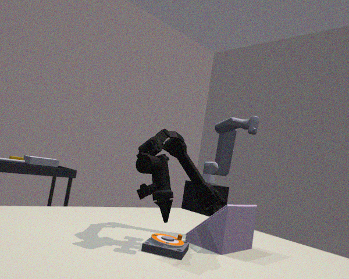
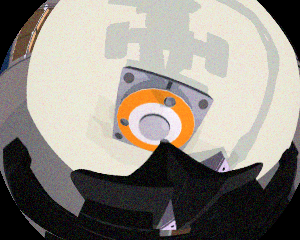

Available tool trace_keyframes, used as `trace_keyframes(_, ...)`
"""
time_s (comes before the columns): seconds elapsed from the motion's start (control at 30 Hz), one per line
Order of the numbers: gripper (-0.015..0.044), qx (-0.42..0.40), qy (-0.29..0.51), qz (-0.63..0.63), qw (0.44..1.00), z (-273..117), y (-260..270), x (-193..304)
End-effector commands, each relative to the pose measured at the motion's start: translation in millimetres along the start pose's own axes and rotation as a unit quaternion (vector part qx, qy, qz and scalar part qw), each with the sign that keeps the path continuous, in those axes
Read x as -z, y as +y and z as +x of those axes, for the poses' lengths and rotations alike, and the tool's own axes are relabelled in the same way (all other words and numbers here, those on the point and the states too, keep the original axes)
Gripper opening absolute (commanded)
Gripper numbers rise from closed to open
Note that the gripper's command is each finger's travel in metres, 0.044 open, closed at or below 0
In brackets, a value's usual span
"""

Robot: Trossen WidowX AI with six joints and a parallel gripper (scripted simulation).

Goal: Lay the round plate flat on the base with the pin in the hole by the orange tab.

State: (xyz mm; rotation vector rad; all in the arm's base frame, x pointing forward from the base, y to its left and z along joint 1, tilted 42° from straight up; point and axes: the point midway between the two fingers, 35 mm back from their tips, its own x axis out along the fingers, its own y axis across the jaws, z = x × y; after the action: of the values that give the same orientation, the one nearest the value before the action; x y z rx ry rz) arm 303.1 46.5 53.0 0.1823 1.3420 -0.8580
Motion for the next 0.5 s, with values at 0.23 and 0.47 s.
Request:
trace_keyframes(0.23, 0.0000, 0.103, -0.101, -0.361, 0.921, 13.7, 9.8, 74.0)
trace_keyframes(0.47, 0.0000, 0.103, -0.101, -0.361, 0.921, 13.7, 9.8, 74.0)
